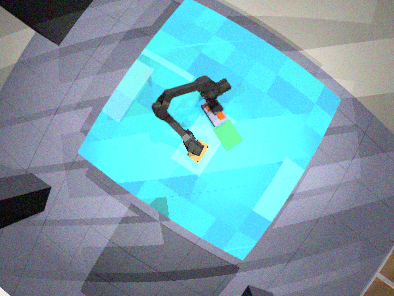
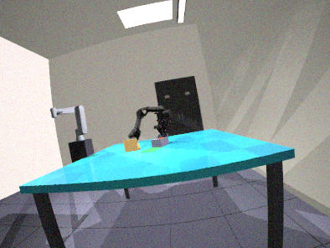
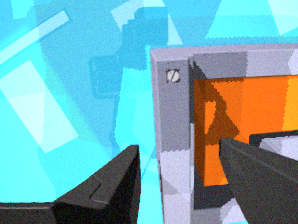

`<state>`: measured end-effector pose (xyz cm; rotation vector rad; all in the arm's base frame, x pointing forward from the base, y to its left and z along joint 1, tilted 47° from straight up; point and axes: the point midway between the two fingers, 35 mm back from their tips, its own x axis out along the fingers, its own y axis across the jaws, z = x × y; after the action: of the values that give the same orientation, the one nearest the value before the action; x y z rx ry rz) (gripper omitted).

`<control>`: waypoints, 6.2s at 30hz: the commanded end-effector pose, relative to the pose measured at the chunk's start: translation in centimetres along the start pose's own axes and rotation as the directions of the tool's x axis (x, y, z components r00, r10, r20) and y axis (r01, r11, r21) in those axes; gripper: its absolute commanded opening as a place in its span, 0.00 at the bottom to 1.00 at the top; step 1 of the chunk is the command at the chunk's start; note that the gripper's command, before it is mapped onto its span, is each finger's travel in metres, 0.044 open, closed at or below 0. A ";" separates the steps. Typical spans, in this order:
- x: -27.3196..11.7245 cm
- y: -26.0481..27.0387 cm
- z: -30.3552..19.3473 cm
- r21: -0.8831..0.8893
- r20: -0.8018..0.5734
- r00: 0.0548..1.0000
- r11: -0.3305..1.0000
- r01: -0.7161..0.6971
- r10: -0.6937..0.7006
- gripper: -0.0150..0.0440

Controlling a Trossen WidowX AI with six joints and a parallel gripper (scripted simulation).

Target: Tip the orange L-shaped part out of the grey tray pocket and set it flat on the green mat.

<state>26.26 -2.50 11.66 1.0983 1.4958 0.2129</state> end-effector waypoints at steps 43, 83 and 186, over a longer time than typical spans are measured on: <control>3.9 0.2 0.2 -0.005 0.007 1.000 1.000 0.002 -0.002 0.56; -6.5 0.1 0.0 0.010 0.073 0.997 1.000 0.003 -0.003 0.56; 0.7 -7.8 1.3 -1.000 0.002 1.000 0.000 0.002 -0.010 0.39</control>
<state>23.58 -6.74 5.52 -0.1940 0.8601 1.1312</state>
